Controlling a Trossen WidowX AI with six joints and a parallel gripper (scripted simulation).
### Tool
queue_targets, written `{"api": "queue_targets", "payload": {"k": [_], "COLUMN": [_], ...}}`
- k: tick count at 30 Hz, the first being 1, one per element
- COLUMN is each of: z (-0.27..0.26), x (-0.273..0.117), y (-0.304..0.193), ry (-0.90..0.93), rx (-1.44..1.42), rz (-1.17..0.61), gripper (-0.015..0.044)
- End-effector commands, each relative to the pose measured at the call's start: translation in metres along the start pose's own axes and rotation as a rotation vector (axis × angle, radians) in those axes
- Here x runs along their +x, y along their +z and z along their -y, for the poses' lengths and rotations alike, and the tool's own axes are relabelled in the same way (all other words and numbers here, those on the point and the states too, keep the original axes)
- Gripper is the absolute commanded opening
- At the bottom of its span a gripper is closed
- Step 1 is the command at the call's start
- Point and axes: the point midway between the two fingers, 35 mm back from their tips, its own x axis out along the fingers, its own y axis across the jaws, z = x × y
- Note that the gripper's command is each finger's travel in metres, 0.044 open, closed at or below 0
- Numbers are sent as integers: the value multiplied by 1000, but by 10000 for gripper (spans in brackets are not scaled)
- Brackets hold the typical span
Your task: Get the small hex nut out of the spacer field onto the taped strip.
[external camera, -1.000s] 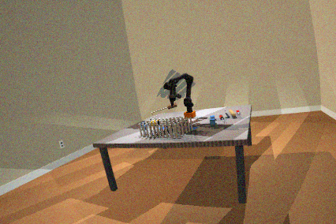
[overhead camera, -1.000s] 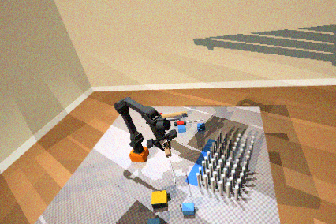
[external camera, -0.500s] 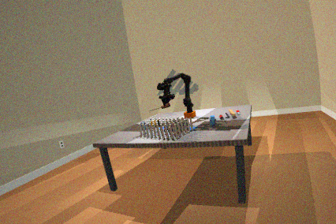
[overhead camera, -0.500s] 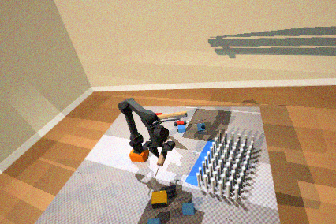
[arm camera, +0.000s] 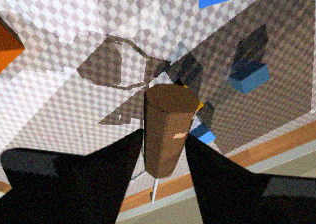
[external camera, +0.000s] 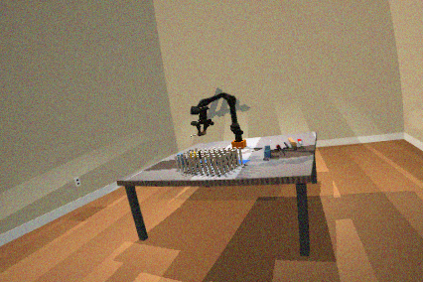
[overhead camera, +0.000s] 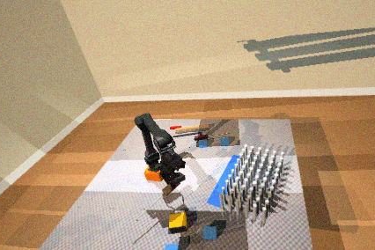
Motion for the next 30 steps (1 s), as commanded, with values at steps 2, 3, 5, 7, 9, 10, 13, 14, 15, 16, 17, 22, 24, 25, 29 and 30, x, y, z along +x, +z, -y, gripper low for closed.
{"api": "queue_targets", "payload": {"k": [2,3,5,7,9,10,13,14,15,16,17,22,24,25,29,30], "z": [6,7,7,7,7,7,6,5,4,4,3,-3,-7,-8,-16,-17], "x": [4,5,8,10,13,14,18,19,20,21,23,29,32,33,38,38], "y": [-32,-38,-48,-60,-71,-76,-93,-99,-104,-110,-115,-143,-154,-160,-181,-184], "ry": [29,35,47,59,72,78,97,103,108,114,120,146,156,161,178,180], "rx": [186,218,283,347,412,444,541,573,605,637,669,827,890,921,1039,1054], "rz": [-59,-68,-87,-107,-127,-137,-169,-180,-190,-201,-213,-270,-294,-306,-354,-360], "gripper": [0,0,0,0,0,0,0,0,0,0,0,0,0,0,0,0]}}
